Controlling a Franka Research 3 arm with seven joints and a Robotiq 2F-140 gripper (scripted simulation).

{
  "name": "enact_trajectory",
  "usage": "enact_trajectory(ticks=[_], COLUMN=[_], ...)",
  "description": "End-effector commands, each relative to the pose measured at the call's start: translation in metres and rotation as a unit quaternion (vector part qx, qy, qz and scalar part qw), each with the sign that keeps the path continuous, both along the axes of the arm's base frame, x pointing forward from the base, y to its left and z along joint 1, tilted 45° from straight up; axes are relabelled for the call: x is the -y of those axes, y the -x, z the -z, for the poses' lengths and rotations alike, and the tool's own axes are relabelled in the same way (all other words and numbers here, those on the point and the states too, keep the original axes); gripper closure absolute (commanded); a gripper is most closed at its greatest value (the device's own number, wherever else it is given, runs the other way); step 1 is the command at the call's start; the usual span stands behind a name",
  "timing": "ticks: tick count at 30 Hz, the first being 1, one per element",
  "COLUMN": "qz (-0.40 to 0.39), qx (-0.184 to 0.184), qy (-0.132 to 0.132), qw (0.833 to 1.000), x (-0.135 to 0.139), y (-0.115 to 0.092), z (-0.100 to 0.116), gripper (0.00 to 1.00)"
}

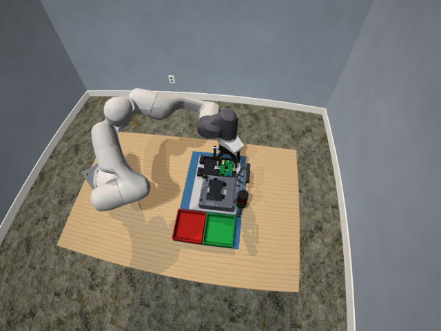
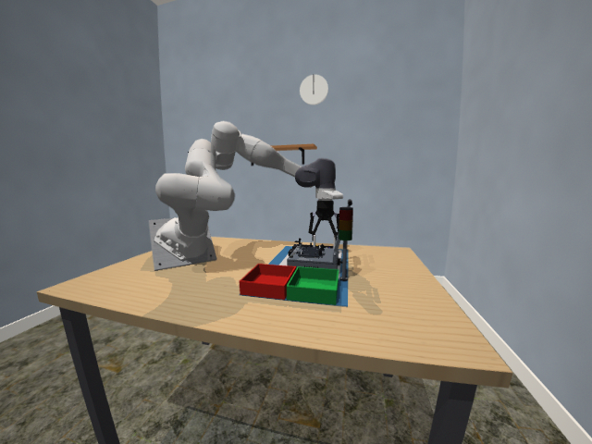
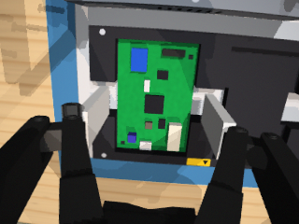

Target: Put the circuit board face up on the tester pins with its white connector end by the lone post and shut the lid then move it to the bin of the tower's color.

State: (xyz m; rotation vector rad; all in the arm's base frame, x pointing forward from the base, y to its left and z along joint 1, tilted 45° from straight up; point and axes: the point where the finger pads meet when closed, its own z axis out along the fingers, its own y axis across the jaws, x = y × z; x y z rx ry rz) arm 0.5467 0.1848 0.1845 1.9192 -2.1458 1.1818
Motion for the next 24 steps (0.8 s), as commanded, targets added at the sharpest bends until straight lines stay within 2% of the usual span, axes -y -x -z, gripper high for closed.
enact_trajectory(ticks=[1,24], qz=[-0.004,-0.004], qx=[0.0,0.0], qy=[0.001,0.001], qw=[1.0,1.0], x=[0.0005,0.0018], y=[-0.002,-0.0031], z=[0.0,0.0017], gripper=[0.42,0.42])
